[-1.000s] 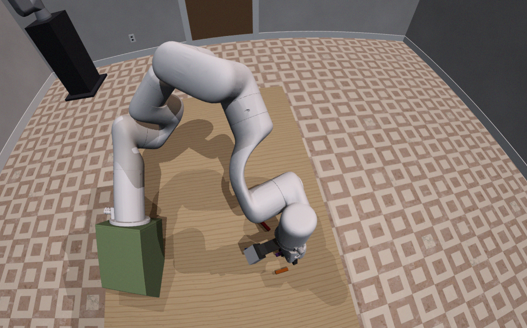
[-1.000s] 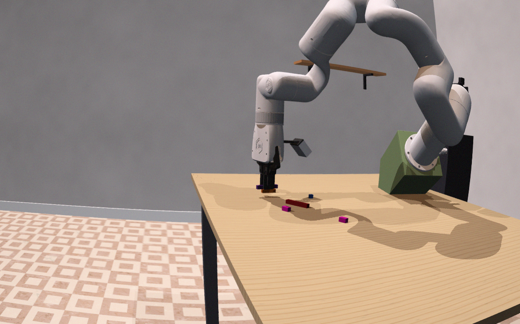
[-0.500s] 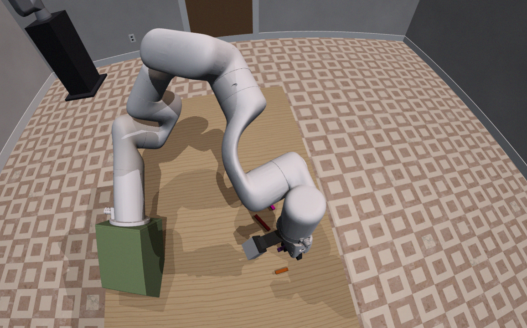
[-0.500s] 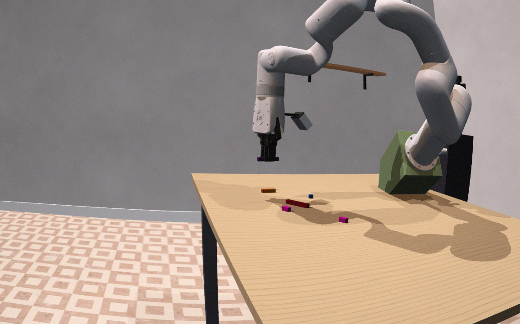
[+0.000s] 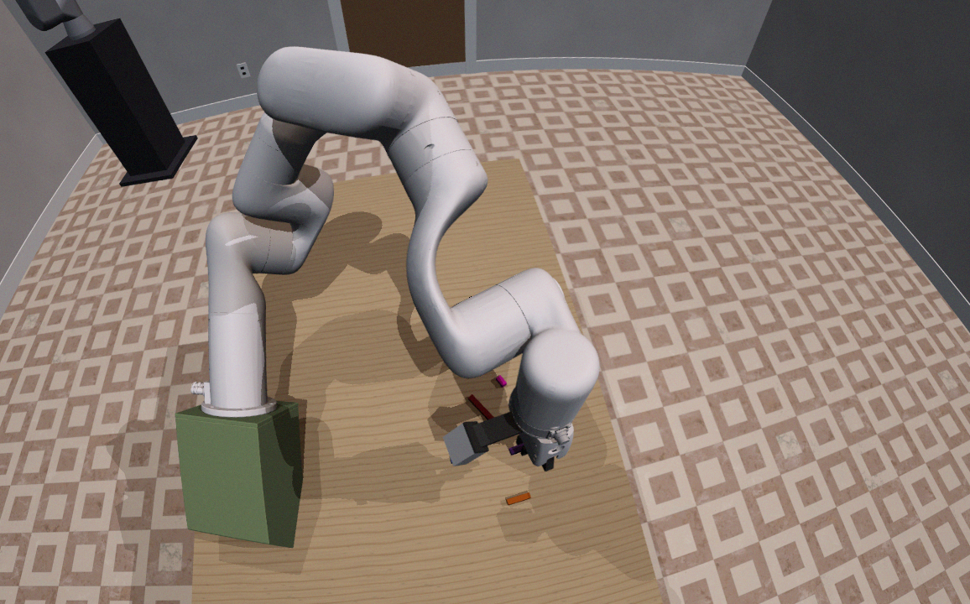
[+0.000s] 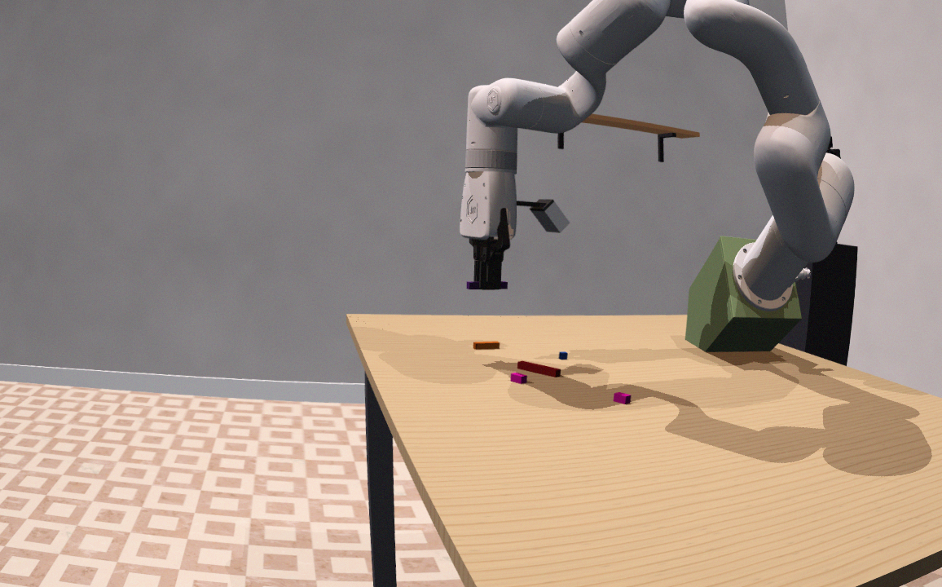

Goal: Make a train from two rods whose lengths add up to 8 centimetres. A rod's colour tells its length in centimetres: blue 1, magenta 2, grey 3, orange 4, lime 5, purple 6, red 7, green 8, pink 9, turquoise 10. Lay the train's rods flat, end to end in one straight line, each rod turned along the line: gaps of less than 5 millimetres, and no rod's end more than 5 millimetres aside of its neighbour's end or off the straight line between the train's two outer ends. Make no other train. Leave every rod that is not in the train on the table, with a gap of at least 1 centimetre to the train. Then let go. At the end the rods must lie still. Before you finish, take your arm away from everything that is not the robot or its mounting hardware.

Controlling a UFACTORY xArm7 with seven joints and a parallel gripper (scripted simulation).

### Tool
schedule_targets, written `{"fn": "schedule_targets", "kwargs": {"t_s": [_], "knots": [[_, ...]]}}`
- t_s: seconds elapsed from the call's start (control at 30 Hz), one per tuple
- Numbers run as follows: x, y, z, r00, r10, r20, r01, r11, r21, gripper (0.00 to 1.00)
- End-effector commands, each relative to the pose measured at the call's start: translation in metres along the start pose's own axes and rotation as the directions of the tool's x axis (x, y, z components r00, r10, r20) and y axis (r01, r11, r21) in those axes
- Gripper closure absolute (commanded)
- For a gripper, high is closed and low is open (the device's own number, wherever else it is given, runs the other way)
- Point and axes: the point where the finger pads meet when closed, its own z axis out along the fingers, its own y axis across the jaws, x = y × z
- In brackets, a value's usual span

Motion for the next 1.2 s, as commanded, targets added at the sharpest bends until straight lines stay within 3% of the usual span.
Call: {"fn": "schedule_targets", "kwargs": {"t_s": [0.0, 0.4, 0.47, 0.5, 0.97, 1.03, 1.07, 1.17], "knots": [[-0.006, 0.028, -0.007, 0.992, 0.127, 0.001, -0.127, 0.992, 0.001, 0.96], [-0.009, 0.103, -0.013, 0.898, 0.441, -0.007, -0.441, 0.898, -0.003, 0.96], [-0.009, 0.103, -0.013, 0.898, 0.441, -0.007, -0.441, 0.898, -0.003, 0.96], [-0.008, 0.119, -0.013, 0.862, 0.507, -0.008, -0.507, 0.862, -0.002, 0.96], [0.007, 0.189, -0.010, 0.626, 0.780, -0.008, -0.780, 0.626, 0.003, 0.96], [0.007, 0.189, -0.010, 0.626, 0.780, -0.008, -0.780, 0.626, 0.003, 0.96], [0.011, 0.201, -0.008, 0.570, 0.821, -0.006, -0.821, 0.570, 0.004, 0.96], [0.016, 0.214, -0.007, 0.506, 0.862, -0.004, -0.862, 0.506, 0.004, 0.96]]}}
